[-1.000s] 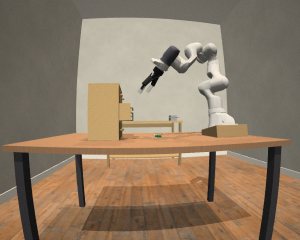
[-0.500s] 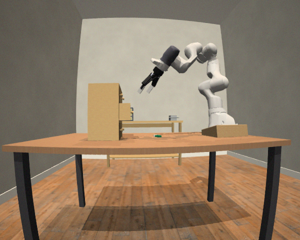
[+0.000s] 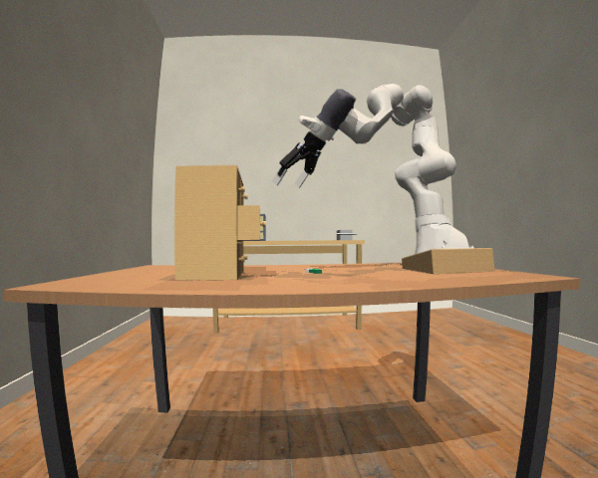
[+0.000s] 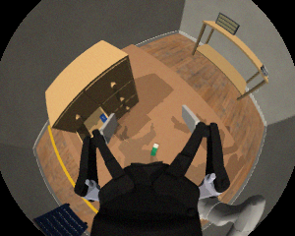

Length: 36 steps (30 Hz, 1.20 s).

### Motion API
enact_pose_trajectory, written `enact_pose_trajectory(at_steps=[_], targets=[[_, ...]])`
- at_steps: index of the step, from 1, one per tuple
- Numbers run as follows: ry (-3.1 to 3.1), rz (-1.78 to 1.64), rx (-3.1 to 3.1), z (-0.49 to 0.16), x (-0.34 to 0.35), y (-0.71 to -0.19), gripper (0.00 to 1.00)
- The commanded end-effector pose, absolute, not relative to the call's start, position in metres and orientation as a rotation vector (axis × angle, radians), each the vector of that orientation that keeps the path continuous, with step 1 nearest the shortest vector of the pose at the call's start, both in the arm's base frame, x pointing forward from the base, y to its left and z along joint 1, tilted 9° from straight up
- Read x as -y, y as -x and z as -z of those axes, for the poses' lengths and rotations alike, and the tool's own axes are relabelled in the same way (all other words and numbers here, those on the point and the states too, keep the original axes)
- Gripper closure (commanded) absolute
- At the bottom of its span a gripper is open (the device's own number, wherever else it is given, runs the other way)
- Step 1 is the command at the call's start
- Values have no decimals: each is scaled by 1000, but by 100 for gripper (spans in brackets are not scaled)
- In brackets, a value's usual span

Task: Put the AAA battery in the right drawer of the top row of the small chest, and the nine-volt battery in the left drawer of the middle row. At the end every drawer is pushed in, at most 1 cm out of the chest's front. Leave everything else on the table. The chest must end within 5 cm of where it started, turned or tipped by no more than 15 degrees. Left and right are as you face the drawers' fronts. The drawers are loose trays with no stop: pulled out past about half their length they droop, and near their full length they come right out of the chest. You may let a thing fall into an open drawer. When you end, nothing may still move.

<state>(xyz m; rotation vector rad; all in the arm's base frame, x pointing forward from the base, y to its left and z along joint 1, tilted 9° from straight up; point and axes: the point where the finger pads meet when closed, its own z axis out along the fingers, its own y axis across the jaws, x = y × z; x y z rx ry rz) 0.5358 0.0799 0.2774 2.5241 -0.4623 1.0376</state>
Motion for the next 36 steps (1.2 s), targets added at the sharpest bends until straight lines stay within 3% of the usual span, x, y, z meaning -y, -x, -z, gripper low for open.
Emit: enact_pose_trajectory(at_steps=[1, 36], targets=[[-2522, -1047, 528, -277, -79, -535, 0], [-2520, -1048, 784, -275, -78, -532, 0]])
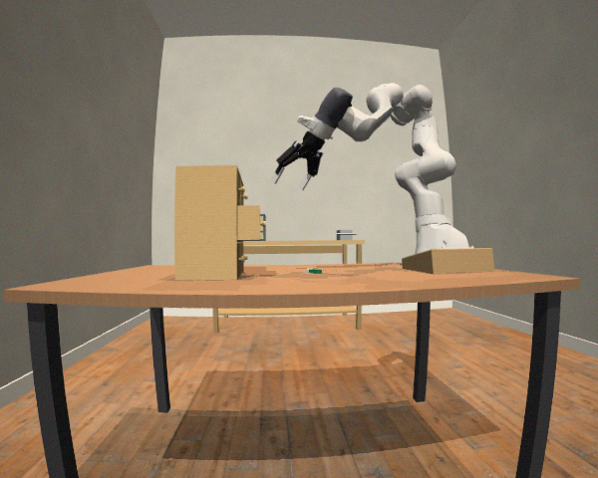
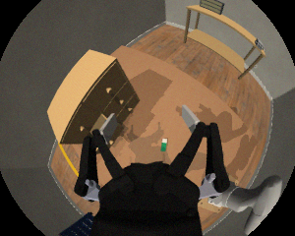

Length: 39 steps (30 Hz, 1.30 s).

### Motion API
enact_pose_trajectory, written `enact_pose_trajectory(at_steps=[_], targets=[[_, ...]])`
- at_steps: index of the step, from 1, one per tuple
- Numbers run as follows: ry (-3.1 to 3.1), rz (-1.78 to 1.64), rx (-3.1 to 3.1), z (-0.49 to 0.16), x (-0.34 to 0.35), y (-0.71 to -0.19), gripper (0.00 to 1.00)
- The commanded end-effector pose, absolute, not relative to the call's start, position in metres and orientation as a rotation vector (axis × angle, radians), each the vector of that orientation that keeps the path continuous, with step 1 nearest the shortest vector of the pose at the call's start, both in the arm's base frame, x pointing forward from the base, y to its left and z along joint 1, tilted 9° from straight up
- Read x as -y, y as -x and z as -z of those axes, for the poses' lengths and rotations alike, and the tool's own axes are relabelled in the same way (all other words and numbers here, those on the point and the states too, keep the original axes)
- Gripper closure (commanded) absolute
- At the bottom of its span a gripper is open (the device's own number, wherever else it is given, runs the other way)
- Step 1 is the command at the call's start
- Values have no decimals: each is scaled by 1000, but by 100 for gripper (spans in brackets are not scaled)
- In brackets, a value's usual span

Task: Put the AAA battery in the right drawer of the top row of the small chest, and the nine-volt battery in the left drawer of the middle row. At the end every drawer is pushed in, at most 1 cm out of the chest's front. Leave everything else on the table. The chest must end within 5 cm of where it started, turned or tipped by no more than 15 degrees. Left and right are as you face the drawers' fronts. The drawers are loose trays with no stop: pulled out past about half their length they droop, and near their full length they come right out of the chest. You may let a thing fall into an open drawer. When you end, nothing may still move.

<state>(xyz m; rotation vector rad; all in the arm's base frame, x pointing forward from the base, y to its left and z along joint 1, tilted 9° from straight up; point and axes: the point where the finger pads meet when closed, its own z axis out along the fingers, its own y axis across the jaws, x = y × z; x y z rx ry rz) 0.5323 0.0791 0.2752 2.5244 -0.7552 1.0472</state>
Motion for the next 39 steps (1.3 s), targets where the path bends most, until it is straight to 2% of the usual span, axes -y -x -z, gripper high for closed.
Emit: enact_pose_trajectory(at_steps=[1, 4, 5, 30, 31, 39], targets=[[-2520, -1048, 784, -275, -78, -532, 0], [-2520, -1048, 784, -275, -78, -532, 0], [-2493, -1040, 1041, -272, -79, -528, 0], [-2493, -1040, 1041, -272, -79, -528, 0], [-2442, -1022, 1294, -270, -81, -524, 0], [-2442, -1022, 1294, -270, -81, -524, 0]])
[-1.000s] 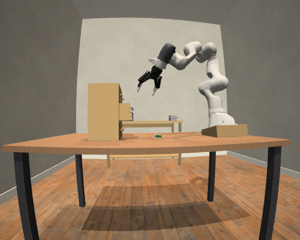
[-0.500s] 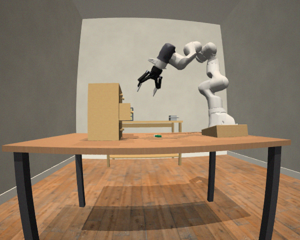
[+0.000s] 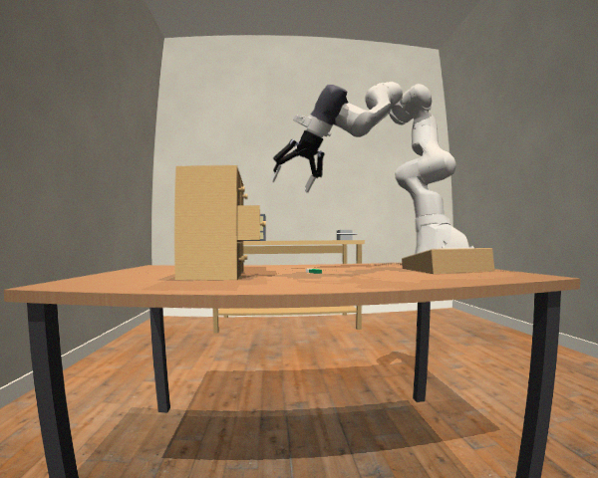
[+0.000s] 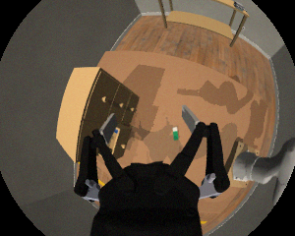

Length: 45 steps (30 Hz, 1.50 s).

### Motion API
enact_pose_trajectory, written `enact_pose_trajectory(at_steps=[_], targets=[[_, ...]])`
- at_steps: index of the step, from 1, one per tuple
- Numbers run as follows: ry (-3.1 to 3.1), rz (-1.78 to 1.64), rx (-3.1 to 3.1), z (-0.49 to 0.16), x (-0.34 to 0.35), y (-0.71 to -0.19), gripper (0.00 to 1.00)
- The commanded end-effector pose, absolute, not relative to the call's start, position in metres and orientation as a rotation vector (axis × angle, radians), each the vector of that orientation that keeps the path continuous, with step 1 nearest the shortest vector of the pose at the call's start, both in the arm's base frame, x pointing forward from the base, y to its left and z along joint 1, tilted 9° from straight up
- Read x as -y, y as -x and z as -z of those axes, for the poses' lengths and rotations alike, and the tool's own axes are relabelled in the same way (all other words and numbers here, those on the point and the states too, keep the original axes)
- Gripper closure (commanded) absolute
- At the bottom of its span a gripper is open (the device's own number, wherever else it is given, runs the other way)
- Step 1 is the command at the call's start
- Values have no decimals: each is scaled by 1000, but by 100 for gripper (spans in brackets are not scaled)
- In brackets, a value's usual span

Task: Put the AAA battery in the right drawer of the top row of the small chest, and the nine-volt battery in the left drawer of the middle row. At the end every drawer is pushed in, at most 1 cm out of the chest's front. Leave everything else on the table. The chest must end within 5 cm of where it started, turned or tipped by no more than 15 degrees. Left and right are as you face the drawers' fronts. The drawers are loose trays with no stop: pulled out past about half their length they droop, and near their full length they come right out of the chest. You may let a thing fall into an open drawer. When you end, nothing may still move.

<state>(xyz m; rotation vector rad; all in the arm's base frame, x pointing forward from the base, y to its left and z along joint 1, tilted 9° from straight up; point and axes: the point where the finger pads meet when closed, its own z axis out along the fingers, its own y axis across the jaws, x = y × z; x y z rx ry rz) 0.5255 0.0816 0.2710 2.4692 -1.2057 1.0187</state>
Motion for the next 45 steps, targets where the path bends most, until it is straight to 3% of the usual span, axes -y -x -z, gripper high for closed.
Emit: enact_pose_trajectory(at_steps=[1, 45], targets=[[-2442, -1022, 1294, -270, -81, -524, 0], [-2367, -995, 1540, -267, -83, -520, 0]])
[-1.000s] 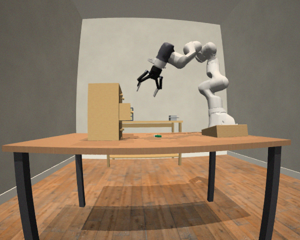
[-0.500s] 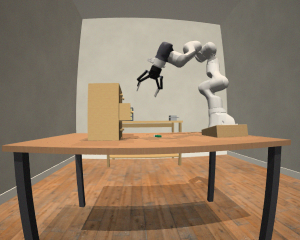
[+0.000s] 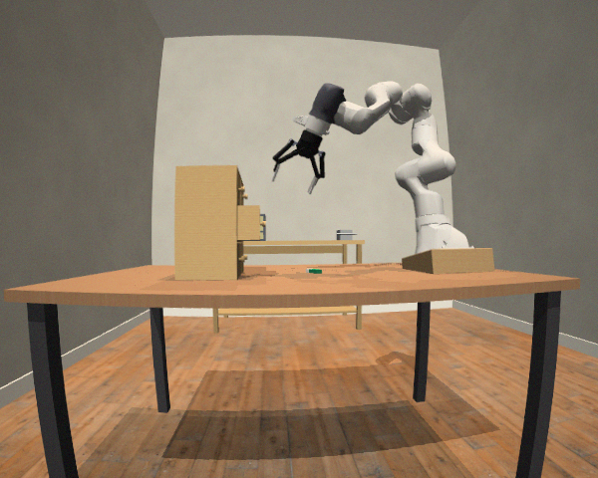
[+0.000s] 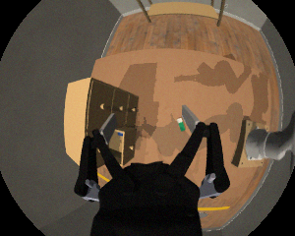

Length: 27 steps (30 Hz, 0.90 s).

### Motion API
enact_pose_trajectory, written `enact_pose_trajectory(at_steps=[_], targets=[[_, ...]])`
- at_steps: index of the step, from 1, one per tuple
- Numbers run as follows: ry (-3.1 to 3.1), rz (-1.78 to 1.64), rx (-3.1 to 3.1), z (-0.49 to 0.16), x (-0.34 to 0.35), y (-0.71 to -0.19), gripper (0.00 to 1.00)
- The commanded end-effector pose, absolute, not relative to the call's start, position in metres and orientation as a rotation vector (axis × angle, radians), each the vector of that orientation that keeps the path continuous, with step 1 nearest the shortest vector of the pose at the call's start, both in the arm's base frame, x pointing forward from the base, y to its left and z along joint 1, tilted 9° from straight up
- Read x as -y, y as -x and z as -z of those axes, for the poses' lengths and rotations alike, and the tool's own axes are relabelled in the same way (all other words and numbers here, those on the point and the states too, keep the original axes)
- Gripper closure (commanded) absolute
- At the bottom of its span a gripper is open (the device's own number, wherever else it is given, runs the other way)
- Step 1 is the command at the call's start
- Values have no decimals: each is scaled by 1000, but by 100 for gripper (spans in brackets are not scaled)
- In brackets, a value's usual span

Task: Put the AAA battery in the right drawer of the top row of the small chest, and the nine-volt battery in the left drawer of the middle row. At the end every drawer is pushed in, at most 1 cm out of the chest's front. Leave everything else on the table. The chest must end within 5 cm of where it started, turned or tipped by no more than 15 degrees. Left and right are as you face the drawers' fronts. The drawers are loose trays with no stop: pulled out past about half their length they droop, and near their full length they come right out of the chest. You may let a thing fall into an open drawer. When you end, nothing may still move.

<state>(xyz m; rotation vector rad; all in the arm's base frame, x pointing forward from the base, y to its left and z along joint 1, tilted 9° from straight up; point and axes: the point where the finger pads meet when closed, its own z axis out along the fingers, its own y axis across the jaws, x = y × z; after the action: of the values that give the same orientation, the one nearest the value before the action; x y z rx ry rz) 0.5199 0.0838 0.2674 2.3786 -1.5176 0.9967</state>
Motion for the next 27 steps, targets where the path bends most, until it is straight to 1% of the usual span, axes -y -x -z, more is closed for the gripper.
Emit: enact_pose_trajectory(at_steps=[1, 2, 27], targets=[[-2367, -995, 1540, -267, -83, -520, 0], [-2271, -959, 1773, -264, -87, -515, 0], [-2271, -959, 1773, -264, -87, -515, 0]])
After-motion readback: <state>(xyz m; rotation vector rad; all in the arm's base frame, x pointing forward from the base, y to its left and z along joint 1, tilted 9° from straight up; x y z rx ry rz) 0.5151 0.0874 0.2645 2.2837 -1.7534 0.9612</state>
